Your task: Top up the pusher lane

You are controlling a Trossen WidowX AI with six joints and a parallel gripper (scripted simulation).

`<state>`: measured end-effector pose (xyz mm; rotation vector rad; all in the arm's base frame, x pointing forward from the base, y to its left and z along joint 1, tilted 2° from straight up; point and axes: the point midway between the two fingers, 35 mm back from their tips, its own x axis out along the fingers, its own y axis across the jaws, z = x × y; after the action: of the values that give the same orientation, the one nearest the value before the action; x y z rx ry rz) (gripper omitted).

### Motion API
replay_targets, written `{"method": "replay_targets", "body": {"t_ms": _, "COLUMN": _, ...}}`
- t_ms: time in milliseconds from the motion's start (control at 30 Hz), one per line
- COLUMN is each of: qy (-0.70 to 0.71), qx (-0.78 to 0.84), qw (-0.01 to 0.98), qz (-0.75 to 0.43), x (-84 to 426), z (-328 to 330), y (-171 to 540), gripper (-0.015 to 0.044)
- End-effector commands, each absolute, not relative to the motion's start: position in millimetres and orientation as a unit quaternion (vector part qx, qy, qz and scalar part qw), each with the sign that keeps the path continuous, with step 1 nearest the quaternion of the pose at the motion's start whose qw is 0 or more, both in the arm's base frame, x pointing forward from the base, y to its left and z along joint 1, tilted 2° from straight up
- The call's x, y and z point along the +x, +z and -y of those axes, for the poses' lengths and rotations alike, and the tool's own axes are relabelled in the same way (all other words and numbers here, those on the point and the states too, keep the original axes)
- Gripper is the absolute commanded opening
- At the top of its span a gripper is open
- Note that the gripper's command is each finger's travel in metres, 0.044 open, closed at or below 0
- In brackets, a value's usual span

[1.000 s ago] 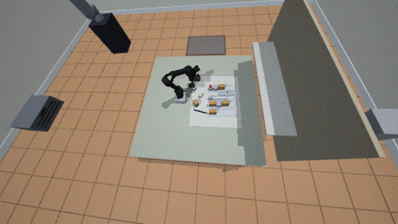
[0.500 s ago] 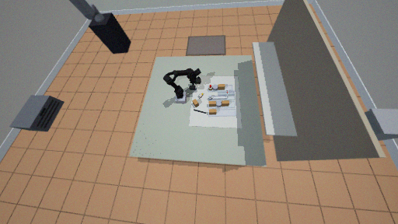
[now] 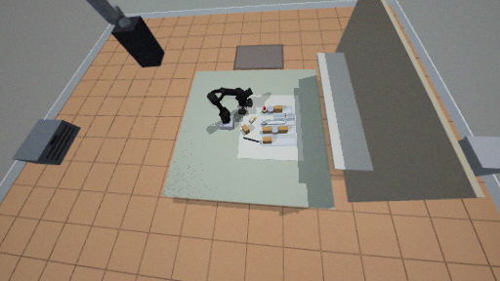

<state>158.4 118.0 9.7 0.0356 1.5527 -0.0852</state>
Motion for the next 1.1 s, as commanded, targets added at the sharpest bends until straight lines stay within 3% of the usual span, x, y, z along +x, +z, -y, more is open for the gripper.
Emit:
{"method": "replay_targets", "body": {"t_ms": 0, "qy": -0.036, "qx": 0.016, "qw": 0.711, "qz": -0.702, "x": 157.8, "z": -118.0, "y": 3.9, "gripper": 0.044}}
{"method": "replay_targets", "body": {"t_ms": 300, "qy": -0.036, "qx": 0.016, "qw": 0.711, "qz": -0.702, "x": 157.4, "z": -117.2, "y": -7.6, "gripper": 0.044}}
{"method": "replay_targets", "body": {"t_ms": 600, "qy": -0.036, "qx": 0.016, "qw": 0.711, "qz": -0.702, "x": 157.4, "z": -117.2, "y": -7.6, "gripper": 0.0204}}
{"method": "replay_targets", "body": {"t_ms": 833, "qy": -0.036, "qx": 0.016, "qw": 0.711, "qz": -0.702, "x": 157.4, "z": -117.2, "y": -7.6, "gripper": 0.0157}}
{"method": "replay_targets", "body": {"t_ms": 1033, "qy": -0.036, "qx": 0.016, "qw": 0.711, "qz": -0.702, "x": 161.1, "z": -120.5, "y": 11.4, "gripper": 0.0}}
{"method": "replay_targets", "body": {"t_ms": 1067, "qy": -0.036, "qx": 0.016, "qw": 0.711, "qz": -0.702, "x": 161.9, "z": -121.2, "y": 17.0, "gripper": 0.0}}
